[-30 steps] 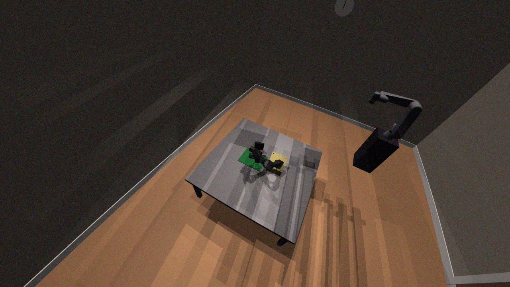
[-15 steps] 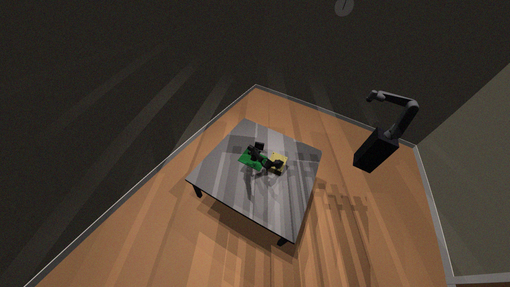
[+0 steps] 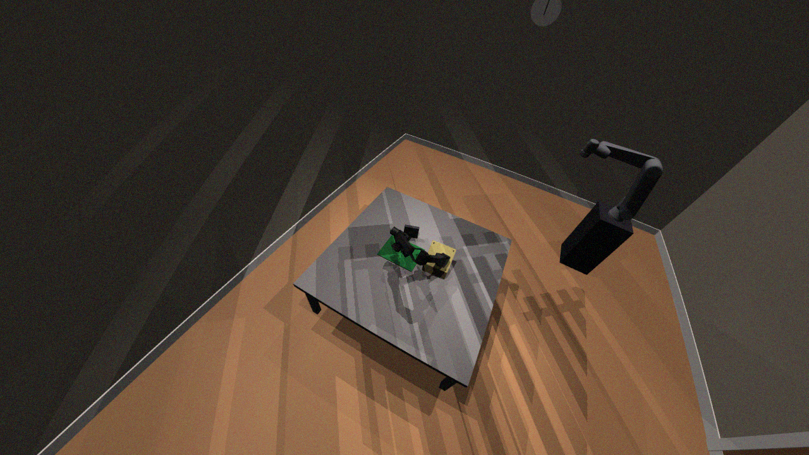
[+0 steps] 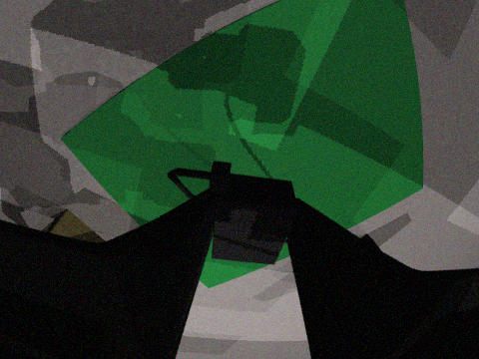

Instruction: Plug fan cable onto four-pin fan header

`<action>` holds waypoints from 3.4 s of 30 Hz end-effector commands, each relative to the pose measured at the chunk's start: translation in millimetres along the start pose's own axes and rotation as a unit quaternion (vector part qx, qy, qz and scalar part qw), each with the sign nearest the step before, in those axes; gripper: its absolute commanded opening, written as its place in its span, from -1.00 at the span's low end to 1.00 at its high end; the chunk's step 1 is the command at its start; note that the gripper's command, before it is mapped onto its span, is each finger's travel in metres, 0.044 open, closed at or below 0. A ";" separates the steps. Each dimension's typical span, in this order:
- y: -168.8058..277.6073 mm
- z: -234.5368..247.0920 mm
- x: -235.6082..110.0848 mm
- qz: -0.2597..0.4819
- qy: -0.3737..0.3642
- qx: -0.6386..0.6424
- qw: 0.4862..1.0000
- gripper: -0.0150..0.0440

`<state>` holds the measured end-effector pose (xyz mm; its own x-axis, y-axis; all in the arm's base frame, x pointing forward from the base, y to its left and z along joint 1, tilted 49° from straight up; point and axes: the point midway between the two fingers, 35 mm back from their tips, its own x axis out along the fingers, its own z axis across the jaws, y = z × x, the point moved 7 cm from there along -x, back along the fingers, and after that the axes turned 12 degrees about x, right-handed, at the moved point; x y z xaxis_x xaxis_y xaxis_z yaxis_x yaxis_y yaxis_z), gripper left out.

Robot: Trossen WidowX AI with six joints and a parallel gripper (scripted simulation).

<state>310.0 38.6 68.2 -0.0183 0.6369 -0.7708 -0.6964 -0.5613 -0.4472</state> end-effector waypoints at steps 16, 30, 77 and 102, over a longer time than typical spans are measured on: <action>-15.9 -27.0 2.0 0.000 -0.028 0.331 0.943 -0.49; -24.9 -46.1 4.3 0.009 -0.046 0.546 0.836 -0.49; -40.3 -76.1 24.9 0.050 0.002 0.878 0.476 -0.49; -46.9 -54.3 50.9 0.011 0.168 0.870 0.464 -0.49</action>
<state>383.6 63.3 25.4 -0.1337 0.4036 -0.9051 -0.2278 0.8764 0.4244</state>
